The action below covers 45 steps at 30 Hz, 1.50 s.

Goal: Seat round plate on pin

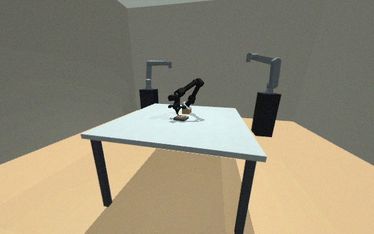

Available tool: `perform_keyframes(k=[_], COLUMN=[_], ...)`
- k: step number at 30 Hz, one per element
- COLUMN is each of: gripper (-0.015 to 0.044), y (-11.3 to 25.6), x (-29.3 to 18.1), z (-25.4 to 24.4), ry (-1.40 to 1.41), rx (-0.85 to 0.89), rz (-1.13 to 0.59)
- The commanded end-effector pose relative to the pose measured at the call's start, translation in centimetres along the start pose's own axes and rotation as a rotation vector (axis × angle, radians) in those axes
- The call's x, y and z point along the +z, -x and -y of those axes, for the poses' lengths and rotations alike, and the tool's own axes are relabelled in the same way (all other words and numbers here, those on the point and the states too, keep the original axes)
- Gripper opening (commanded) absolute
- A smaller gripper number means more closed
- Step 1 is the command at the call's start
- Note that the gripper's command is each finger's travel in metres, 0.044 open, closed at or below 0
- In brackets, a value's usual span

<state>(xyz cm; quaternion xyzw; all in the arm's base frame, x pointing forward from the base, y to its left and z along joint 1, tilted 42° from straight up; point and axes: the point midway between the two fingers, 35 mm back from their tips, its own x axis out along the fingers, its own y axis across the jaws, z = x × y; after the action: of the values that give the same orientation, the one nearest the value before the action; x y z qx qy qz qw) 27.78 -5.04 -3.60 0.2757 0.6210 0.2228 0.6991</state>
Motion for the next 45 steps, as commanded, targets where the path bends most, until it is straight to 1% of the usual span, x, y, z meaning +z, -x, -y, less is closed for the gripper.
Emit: perform_keyframes(k=[1,45], gripper=[0.0,0.0], y=[-0.3,-0.2], x=[-0.8,-2.6], z=[-0.1,-1.4], ry=[-0.006,-0.007], rx=[0.004,0.004], rz=[-0.019,-0.02])
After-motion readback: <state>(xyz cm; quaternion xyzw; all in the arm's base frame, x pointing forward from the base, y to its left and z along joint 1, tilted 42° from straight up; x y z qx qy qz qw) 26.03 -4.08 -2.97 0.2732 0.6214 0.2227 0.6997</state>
